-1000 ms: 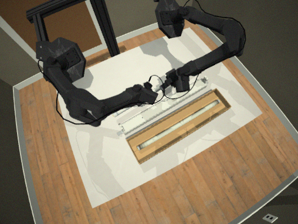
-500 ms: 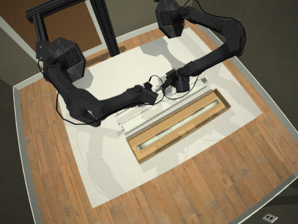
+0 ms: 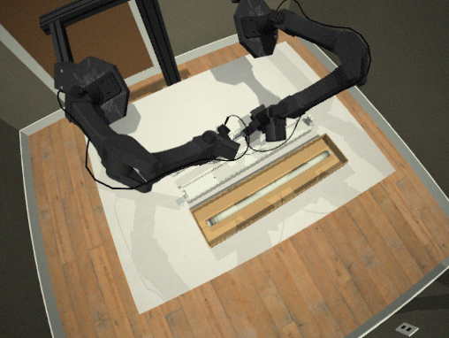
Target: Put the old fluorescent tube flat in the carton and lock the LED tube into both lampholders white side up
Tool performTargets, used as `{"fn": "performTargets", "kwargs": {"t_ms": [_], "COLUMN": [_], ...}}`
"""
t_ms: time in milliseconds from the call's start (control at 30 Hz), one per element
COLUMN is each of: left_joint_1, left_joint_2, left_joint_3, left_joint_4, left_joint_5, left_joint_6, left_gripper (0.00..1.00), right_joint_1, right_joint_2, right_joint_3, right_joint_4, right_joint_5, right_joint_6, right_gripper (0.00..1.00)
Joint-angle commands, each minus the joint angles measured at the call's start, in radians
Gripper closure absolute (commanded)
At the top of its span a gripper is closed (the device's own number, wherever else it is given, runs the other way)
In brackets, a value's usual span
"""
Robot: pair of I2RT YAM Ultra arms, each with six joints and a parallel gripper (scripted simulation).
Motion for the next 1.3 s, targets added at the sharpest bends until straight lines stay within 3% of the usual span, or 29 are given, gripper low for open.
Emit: {"fn": "performTargets", "kwargs": {"t_ms": [0,433,1267], "left_joint_1": [-0.015,-0.008,0.014], "left_joint_2": [0.015,0.029,0.045], "left_joint_3": [0.029,0.065,0.09], "left_joint_4": [-0.047,-0.09,-0.04], "left_joint_5": [0.05,0.066,0.064], "left_joint_6": [-0.006,-0.007,0.024], "left_gripper": [0.89,0.89,0.89], "right_joint_1": [0.022,0.018,-0.003], "right_joint_2": [0.022,0.038,0.064], "right_joint_3": [0.035,0.079,0.099], "right_joint_4": [-0.054,-0.102,-0.03], "right_joint_5": [-0.051,-0.069,-0.062], "right_joint_6": [0.016,0.029,-0.01], "right_gripper": [0.89,0.89,0.89]}}
